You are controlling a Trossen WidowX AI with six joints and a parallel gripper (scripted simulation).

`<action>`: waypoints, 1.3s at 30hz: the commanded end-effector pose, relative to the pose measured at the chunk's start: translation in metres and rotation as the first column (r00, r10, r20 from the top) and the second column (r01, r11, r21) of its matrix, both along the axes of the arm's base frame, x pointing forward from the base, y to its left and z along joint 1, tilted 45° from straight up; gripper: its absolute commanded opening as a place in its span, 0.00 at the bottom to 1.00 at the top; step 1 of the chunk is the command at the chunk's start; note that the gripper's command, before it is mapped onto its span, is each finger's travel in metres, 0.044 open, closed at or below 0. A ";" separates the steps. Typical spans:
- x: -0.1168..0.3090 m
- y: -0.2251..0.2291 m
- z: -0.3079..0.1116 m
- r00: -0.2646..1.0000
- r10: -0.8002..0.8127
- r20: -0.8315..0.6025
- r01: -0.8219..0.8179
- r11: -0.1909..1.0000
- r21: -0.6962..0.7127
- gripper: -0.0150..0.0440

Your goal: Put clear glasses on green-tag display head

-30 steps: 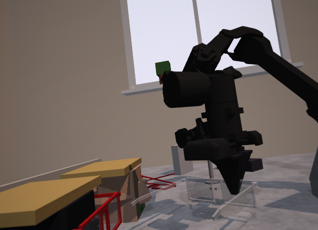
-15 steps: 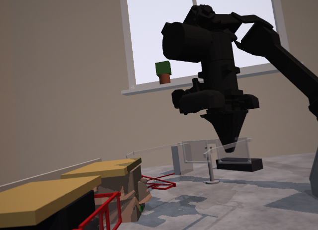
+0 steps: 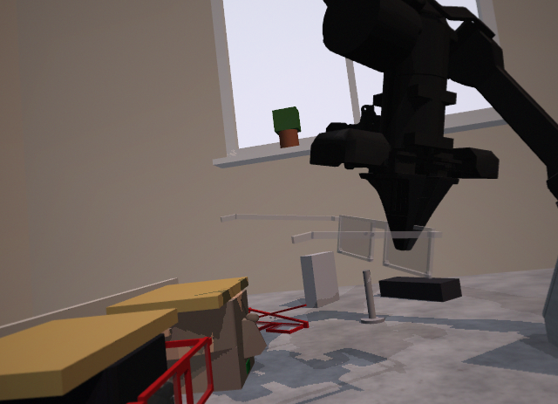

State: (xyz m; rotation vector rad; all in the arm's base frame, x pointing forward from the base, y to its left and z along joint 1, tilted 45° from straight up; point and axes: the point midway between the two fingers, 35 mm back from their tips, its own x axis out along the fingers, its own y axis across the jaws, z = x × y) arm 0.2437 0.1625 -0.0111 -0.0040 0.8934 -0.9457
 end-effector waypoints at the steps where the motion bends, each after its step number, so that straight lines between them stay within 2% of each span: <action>1: -0.006 0.004 -0.004 0.994 -0.020 0.107 0.020 1.000 0.004 0.25; 11: -0.018 0.024 -0.008 0.914 -0.083 0.396 0.047 0.994 0.100 0.25; 23: -0.037 0.047 -0.011 0.726 -0.197 0.659 -0.002 0.957 0.289 0.25; 31: -0.050 0.060 -0.012 0.590 -0.300 0.750 -0.077 0.903 0.422 0.25; 39: -0.047 0.061 -0.011 0.620 -0.285 0.731 -0.058 0.913 0.405 0.25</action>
